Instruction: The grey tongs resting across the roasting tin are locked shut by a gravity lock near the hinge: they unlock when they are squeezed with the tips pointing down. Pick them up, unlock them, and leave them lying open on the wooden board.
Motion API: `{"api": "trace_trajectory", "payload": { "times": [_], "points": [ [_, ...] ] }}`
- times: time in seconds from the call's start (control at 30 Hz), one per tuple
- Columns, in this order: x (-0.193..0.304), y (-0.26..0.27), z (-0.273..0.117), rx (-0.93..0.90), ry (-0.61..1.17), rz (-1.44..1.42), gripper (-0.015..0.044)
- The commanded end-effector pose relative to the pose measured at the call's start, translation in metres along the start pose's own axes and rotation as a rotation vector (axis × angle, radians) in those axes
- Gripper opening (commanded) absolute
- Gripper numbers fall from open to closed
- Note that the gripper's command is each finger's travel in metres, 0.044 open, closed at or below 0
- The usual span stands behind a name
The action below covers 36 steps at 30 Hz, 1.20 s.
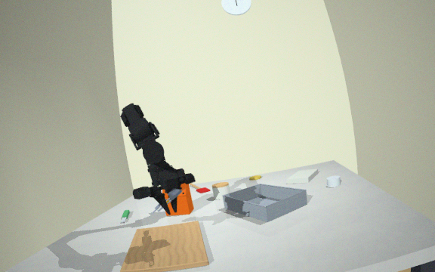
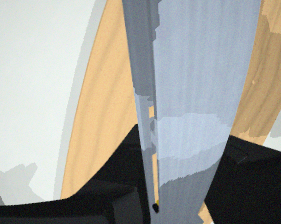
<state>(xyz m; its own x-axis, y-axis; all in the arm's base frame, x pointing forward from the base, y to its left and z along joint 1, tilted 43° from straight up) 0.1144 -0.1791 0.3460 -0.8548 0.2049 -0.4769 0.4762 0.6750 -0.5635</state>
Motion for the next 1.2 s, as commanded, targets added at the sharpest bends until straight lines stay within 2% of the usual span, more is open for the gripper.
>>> {"api": "trace_trajectory", "payload": {
  "times": [0.0, 0.2, 0.53, 1.17],
  "points": [
    [-0.008, 0.0, 0.002, 0.01, 0.056, -0.021, -0.015],
    [-0.017, 0.003, 0.007, 0.02, 0.129, -0.061, -0.015],
    [-0.017, 0.003, 0.01, 0.02, 0.129, -0.061, -0.015],
    [-0.015, 0.002, 0.04, 0.021, 0.13, -0.061, -0.015]
  ]
}}
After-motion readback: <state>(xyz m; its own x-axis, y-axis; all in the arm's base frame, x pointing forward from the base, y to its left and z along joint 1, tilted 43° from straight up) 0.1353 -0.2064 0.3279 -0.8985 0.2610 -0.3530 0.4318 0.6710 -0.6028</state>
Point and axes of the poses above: the point midway between the two fingers, 35 mm back from their tips, its own z axis out along the fingers, its own y axis across the jaws, x = y × z, the point moved 9 cm from there along -z, back along the fingers, and after that the axes turned 15 degrees about -z, right-handed, at the moved point
